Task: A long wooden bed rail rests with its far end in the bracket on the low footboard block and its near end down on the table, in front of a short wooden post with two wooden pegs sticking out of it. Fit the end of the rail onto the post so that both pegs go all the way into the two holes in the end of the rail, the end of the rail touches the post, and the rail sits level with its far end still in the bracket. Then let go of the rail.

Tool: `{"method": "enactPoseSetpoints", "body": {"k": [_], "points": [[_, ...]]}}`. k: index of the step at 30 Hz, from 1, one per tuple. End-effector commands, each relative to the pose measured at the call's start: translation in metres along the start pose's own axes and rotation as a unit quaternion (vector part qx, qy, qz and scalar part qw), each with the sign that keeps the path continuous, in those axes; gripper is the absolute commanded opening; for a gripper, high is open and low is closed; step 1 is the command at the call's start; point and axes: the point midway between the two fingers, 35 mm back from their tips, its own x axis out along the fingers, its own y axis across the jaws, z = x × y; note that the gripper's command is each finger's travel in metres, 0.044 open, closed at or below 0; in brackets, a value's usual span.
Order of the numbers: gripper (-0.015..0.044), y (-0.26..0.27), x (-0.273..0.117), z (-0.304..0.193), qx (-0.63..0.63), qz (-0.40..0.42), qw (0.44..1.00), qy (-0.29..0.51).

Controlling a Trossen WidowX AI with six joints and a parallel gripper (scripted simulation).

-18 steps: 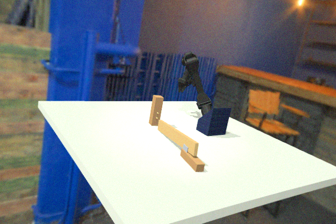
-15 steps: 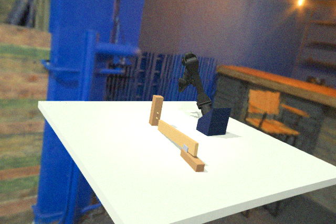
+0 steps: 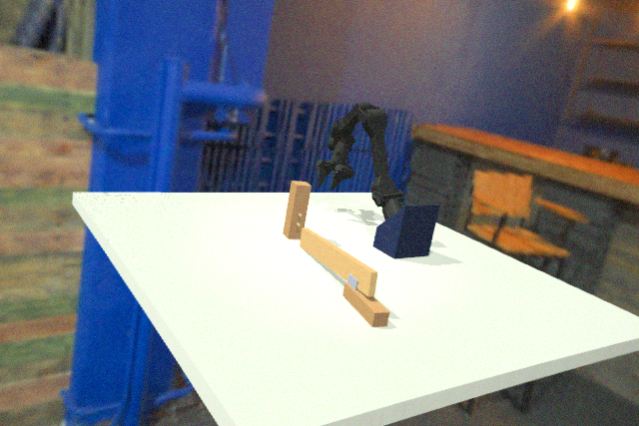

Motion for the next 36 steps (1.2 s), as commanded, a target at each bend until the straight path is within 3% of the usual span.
{"method": "enactPoseSetpoints", "body": {"k": [1,8,16,22,29,33,36], "points": [[0.0440,-0.001,0.032,-0.023,-0.133,-0.038,0.990,0.026],[0.0440,-0.016,0.083,-0.087,-0.394,-0.081,0.911,0.086],[0.0440,-0.062,0.127,-0.174,-0.659,-0.092,0.730,0.158],[0.0440,-0.118,0.144,-0.241,-0.813,-0.072,0.540,0.205],[0.0440,-0.208,0.142,-0.311,-0.933,-0.022,0.266,0.243],[0.0440,-0.249,0.138,-0.329,-0.958,-0.006,0.146,0.246],[0.0440,-0.289,0.141,-0.329,-0.972,-0.025,0.018,0.235]]}}
